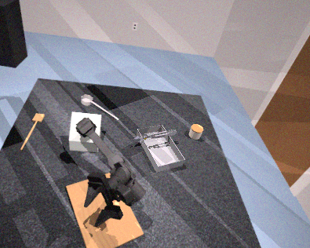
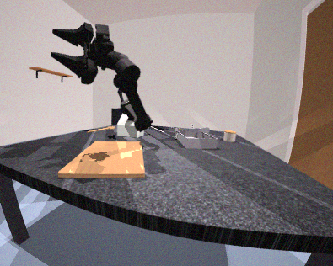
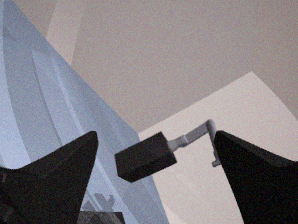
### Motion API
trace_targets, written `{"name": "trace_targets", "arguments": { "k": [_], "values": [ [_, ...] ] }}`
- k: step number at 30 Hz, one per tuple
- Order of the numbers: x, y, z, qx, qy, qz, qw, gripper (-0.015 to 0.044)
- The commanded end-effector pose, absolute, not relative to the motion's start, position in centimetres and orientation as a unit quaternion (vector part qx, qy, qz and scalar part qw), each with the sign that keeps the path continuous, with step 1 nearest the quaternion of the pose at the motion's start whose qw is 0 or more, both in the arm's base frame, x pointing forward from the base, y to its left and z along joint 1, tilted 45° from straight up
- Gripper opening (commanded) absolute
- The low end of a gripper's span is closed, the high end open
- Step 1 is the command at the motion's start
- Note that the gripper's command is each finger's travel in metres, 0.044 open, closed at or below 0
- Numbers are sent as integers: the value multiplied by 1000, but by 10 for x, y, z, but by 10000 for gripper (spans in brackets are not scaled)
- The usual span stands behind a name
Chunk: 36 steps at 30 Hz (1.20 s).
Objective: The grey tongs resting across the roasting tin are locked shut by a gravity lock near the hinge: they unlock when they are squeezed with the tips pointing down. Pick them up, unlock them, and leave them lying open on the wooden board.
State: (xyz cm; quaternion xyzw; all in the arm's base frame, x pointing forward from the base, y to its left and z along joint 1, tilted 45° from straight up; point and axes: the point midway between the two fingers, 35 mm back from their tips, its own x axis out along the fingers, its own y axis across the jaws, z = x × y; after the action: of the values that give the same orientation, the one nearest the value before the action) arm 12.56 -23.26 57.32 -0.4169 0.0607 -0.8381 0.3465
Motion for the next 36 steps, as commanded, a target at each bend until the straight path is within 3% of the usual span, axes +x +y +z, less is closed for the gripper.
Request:
{"name": "trace_targets", "arguments": {
  "k": [1, 8, 17, 25, 36],
  "values": [
    [123, -232, 575, -418, 61, -839, 342, 426],
    [98, -217, 586, -414, 29, -855, 310, 440],
    [33, -171, 608, -414, -15, -888, 199, 440],
    [-40, -89, 620, -397, -34, -916, 37, 440],
    [-90, 25, 619, -353, 17, -916, -188, 440]
  ]
}}
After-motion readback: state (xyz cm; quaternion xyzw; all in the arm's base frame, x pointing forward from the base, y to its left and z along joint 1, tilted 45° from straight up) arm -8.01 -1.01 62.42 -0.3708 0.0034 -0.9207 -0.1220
